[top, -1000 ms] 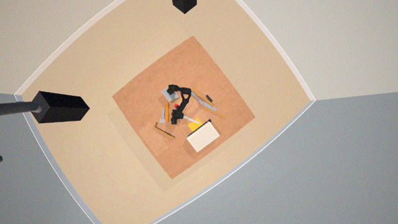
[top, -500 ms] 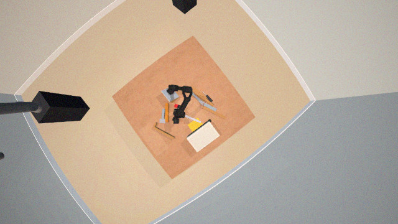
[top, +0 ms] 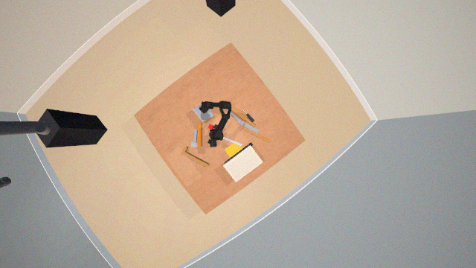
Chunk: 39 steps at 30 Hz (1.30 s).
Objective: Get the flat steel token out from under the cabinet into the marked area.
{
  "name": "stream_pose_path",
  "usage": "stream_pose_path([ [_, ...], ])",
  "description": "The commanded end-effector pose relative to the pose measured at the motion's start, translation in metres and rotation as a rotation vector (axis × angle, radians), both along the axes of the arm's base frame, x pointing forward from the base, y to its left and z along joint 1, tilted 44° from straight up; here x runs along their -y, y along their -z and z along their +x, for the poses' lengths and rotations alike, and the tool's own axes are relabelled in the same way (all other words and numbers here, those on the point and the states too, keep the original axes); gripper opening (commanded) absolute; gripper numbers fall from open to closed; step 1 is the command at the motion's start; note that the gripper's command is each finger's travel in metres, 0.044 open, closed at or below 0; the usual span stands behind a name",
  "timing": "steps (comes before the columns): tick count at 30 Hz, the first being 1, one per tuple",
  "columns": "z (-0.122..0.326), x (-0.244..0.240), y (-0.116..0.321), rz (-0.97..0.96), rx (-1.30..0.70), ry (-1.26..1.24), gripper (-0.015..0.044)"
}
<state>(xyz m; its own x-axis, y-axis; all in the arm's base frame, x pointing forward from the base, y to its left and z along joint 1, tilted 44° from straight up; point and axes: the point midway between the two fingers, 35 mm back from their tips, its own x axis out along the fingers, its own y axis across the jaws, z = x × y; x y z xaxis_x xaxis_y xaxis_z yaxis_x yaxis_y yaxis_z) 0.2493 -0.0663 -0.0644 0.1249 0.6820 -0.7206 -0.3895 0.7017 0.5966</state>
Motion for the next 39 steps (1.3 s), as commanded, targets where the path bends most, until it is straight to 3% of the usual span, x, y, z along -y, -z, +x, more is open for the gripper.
stream_pose_path([
  [1,0.002,-0.002,-0.005,-0.002,0.005,0.005,0.0000],
  [39,0.006,-0.032,-0.034,0.001,0.006,0.003,0.0000],
])
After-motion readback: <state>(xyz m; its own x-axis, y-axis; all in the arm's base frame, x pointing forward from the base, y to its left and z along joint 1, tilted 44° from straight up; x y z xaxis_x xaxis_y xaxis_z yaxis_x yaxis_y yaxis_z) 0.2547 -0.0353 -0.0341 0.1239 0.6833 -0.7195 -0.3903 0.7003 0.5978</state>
